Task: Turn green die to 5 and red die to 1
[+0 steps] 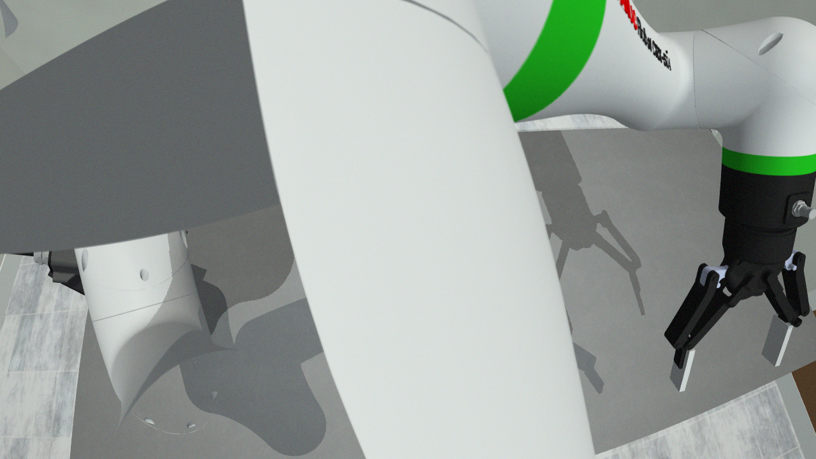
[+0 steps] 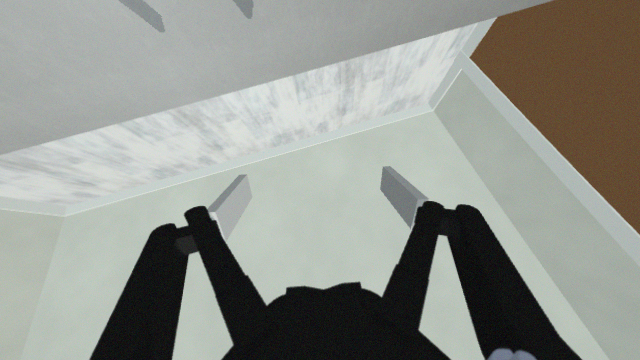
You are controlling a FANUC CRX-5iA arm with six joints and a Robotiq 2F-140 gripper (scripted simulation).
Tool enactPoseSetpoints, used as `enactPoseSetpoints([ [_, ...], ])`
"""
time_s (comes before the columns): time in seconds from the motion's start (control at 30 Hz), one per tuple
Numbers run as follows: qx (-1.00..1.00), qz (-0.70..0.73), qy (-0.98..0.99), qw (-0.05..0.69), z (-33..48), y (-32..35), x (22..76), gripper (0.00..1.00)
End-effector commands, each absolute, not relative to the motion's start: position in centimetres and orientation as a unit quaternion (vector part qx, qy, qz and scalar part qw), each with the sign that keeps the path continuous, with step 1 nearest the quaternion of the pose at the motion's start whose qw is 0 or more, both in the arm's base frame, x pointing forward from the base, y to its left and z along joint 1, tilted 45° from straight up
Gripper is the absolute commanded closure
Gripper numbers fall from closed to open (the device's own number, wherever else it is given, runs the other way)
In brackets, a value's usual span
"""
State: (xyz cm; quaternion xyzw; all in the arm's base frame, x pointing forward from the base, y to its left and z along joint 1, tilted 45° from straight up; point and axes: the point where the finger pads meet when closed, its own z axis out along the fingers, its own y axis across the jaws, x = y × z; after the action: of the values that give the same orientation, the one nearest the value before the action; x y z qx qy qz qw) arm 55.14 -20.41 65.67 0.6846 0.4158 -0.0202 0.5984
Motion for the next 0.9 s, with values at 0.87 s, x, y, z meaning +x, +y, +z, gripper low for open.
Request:
enactPoseSetpoints([
  [0.87,0.821,0.239,0.384,0.349,36.5,-9.5,46.5,0.00],
])
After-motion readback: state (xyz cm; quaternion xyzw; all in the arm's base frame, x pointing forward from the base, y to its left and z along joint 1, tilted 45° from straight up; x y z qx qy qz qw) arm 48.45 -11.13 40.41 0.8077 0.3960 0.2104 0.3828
